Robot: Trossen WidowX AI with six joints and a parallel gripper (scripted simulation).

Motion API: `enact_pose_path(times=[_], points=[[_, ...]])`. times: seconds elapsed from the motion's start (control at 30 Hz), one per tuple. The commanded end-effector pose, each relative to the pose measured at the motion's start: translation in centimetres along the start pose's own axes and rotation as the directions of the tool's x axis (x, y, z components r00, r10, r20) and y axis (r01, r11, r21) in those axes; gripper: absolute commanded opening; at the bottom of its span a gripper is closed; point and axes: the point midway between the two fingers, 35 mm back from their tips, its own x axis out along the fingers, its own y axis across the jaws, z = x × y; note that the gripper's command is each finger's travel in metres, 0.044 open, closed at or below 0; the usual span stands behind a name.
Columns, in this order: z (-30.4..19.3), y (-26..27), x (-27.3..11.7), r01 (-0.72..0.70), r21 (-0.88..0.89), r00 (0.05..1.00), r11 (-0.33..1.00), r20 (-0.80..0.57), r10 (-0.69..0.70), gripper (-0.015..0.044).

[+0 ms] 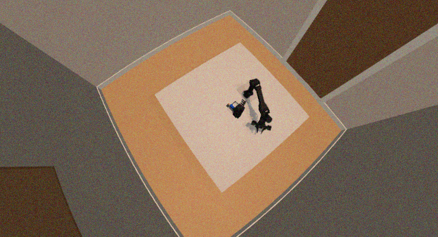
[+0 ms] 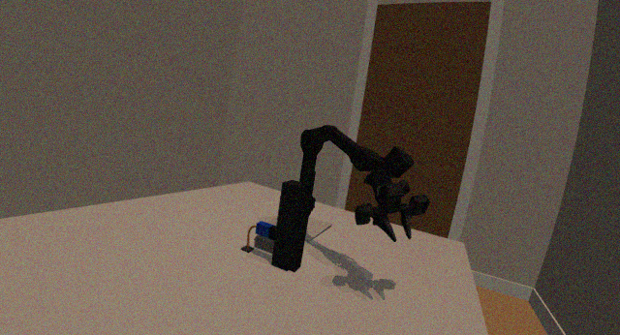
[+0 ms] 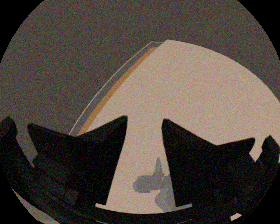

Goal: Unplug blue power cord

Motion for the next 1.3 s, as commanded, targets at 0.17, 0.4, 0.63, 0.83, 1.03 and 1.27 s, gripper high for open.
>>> enact_pose_path(times=[0.17, 0.4, 0.63, 0.83, 1.03, 1.27], points=[[4.5, -5.9, 0.7, 0.055, 0.27, 0.998, 0.961, 0.003, -0.058, 0.016], [7.6, -11.2, 0.5, 0.094, 0.469, 0.994, 0.878, 0.009, -0.111, 0.016], [10.7, -18.2, -0.6, 0.155, 0.63, 0.976, 0.761, 0.022, -0.218, 0.016], [11.7, -24.6, -2.4, 0.22, 0.745, 0.947, 0.63, -0.008, -0.321, 0.016], [10.8, -30.6, -4.9, 0.292, 0.839, 0.906, 0.459, -0.088, -0.415, 0.016], [4.8, -34.8, -8.2, 0.452, 0.857, 0.838, 0.246, -0.314, -0.446, 0.016]])
